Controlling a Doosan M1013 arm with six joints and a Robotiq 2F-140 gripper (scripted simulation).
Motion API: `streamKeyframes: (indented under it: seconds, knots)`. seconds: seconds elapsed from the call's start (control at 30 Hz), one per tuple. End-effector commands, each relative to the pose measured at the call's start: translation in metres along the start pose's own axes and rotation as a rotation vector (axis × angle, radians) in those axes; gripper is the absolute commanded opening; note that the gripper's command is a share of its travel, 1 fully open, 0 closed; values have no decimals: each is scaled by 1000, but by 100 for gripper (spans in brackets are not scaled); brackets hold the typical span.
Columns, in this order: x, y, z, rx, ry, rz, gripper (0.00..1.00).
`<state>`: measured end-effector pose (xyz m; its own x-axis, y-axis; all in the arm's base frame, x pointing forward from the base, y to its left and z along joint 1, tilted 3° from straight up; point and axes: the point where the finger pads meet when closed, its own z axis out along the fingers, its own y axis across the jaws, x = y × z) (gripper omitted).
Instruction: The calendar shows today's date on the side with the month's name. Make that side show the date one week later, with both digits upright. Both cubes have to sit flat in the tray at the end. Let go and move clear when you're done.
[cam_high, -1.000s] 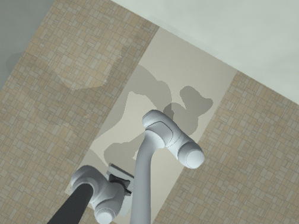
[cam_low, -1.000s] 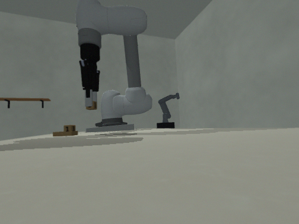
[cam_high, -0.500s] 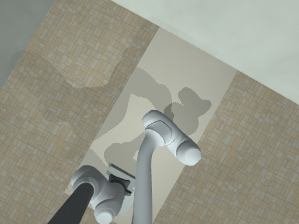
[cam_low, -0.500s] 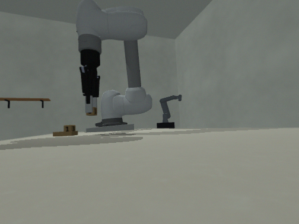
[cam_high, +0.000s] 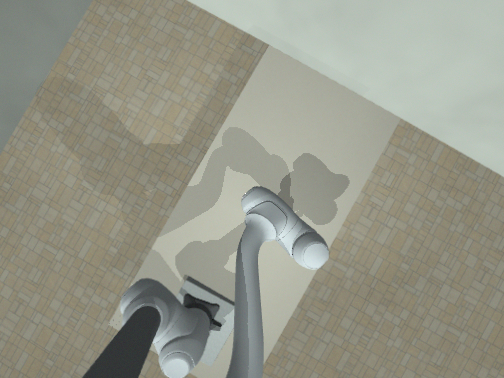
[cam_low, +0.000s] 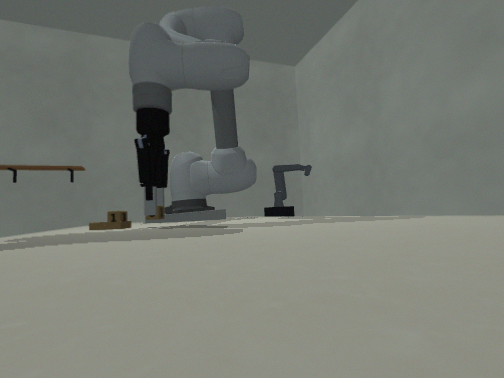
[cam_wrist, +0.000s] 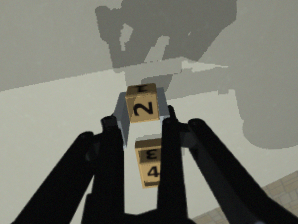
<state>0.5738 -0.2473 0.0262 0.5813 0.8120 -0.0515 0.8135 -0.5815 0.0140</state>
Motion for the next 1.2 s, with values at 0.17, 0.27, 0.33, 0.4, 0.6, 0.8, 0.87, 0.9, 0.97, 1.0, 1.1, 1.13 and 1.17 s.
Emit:
streamKeyframes:
  seconds: [0.17,0.27,0.33,0.4,0.6,0.8,0.87,0.9,0.97,1.0,1.1,1.13,1.17]
  knots:
    - [0,0,12,0,0,0,25]
    - [0,0,13,0,0,0,25]
    - [0,0,14,0,0,0,25]
    - [0,0,14,0,0,0,25]
    - [0,0,14,0,0,0,25]
    - [0,0,14,0,0,0,25]
    - [0,0,14,0,0,0,25]
    - [0,0,14,0,0,0,25]
    - [0,0,14,0,0,0,25]
    - [0,0,14,0,0,0,25]
    - [0,0,14,0,0,0,25]
    - [0,0,14,0,0,0,25]
    - [0,0,14,0,0,0,25]
